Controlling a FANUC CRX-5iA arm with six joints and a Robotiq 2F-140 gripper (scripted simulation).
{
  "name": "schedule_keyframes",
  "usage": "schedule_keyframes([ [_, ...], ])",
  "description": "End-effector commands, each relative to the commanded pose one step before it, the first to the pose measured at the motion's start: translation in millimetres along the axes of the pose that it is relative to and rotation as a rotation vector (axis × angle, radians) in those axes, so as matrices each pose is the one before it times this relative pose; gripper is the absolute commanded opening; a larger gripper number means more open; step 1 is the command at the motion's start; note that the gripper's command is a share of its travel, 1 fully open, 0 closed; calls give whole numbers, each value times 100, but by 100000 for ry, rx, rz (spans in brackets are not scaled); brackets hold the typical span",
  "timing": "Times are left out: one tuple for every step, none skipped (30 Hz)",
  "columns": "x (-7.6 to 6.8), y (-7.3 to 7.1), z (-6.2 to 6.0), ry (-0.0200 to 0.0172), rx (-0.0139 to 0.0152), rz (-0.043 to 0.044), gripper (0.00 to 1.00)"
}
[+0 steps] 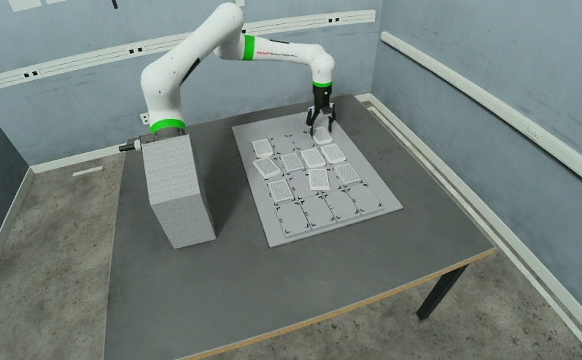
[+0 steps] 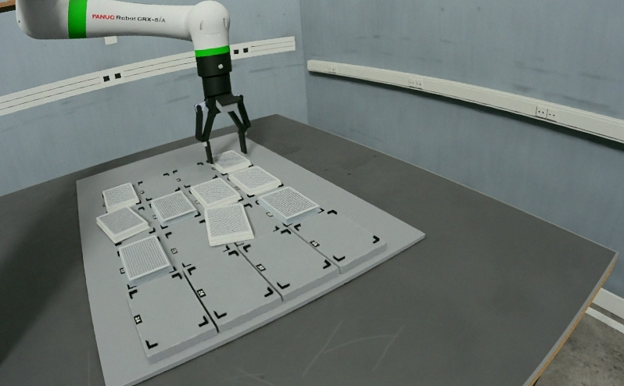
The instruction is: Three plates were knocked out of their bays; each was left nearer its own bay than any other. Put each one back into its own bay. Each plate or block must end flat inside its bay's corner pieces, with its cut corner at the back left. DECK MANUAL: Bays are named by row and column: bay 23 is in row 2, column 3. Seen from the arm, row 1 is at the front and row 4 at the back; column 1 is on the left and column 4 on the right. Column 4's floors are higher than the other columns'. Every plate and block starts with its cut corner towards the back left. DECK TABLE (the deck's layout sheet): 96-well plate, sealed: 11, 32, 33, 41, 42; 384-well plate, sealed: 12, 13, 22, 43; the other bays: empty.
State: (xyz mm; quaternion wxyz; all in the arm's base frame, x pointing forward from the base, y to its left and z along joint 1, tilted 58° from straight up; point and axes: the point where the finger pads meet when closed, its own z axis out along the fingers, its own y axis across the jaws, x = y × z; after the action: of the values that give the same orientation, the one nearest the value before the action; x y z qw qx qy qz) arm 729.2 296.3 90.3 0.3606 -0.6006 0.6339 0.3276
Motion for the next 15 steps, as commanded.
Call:
schedule_keyframes([
  [8,-65,-596,35,170,1,70],
  [0,0,0,0,0,0,70],
  [0,0,0,0,0,0,70],
  [0,-1,-135,-1,-1,0,70],
  [0,0,-133,0,0,0,70],
  [0,0,-133,1,0,0,70],
  [0,0,-133,0,0,0,70],
  [0,0,-133,0,0,0,70],
  [0,0,-133,0,0,0,70],
  [0,0,-133,0,0,0,70],
  [0,0,-133,0,0,0,70],
  [0,0,-133,0,0,0,70],
  [0,0,-133,0,0,0,70],
  [0,0,-133,0,0,0,70],
  [0,0,-133,0,0,0,70],
])
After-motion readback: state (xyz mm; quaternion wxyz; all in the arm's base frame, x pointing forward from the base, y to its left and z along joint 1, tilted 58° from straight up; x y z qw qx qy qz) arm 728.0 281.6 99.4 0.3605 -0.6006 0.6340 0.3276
